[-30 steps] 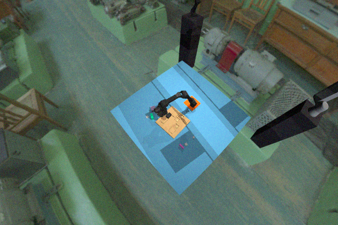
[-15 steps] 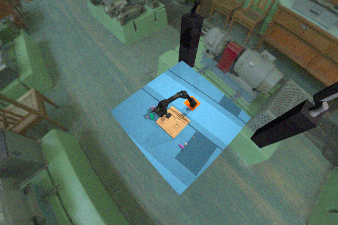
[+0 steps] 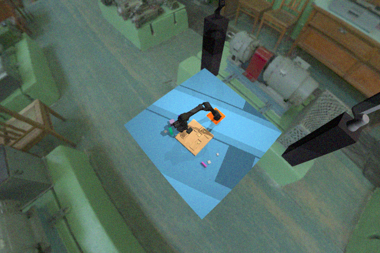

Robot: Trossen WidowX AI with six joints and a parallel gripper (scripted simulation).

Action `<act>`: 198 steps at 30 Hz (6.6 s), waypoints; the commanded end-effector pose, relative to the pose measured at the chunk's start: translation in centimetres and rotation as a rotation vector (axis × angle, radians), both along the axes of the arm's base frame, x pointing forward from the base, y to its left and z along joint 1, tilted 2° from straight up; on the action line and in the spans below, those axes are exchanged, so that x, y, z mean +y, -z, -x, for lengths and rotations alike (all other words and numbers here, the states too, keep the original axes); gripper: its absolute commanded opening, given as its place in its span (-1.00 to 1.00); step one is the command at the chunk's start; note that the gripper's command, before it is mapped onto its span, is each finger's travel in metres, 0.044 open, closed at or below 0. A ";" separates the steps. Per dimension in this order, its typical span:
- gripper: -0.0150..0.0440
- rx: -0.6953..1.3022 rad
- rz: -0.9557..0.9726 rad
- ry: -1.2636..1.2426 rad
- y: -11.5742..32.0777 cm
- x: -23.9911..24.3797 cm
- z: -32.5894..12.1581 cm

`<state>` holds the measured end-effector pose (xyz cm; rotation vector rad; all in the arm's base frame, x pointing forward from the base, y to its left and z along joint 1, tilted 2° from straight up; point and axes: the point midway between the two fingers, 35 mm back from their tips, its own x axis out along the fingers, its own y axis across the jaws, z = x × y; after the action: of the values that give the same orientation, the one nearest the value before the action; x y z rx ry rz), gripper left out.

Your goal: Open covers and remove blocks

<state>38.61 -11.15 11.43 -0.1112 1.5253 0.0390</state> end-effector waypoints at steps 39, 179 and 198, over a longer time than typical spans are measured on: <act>-0.49 0.007 0.002 0.002 4.2 -0.2 0.1; -0.49 0.004 -0.010 0.002 1.1 11.2 -2.9; -0.49 0.029 0.010 -0.525 -1.0 12.5 0.5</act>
<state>39.42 0.82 12.01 -0.3639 1.5168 0.3025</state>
